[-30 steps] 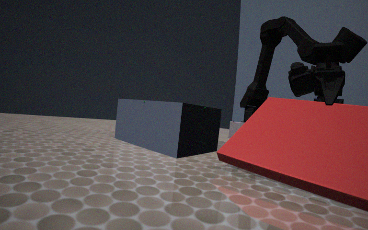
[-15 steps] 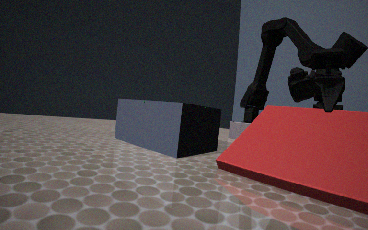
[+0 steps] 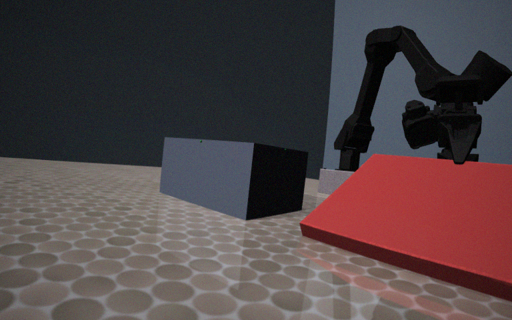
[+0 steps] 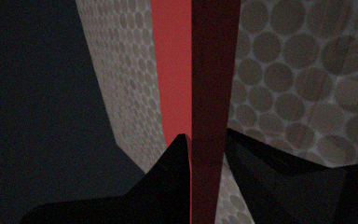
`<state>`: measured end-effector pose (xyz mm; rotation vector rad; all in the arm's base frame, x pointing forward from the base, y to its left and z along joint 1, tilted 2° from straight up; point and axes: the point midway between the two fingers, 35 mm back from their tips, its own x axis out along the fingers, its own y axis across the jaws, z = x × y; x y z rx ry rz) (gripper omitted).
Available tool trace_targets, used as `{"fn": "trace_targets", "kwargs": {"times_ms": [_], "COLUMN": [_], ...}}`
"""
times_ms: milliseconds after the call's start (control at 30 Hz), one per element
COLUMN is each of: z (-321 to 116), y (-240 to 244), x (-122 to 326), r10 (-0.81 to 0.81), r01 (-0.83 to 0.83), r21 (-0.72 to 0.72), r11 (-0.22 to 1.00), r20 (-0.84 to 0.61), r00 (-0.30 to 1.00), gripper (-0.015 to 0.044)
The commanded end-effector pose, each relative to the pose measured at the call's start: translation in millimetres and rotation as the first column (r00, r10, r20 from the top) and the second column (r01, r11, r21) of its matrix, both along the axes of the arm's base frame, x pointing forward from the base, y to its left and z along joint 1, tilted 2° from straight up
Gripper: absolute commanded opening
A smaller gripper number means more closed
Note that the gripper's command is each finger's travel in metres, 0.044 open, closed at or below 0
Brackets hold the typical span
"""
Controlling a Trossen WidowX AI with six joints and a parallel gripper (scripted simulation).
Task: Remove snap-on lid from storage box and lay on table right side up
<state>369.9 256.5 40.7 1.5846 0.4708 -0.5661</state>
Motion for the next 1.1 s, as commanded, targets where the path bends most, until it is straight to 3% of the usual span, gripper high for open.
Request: {"fn": "trace_targets", "kwargs": {"times_ms": [0,1067], "z": [-25.6,-37.0], "y": [-6.4,-6.3], "x": [-4.4,-4.5], "r10": [0.004,0.003], "r01": [-0.005,-0.005], "r21": [-0.039,-0.039], "r11": [0.999,0.999], "r20": [-0.048,-0.048], "r00": [0.999,0.999], "gripper": [0.0,0.0]}}
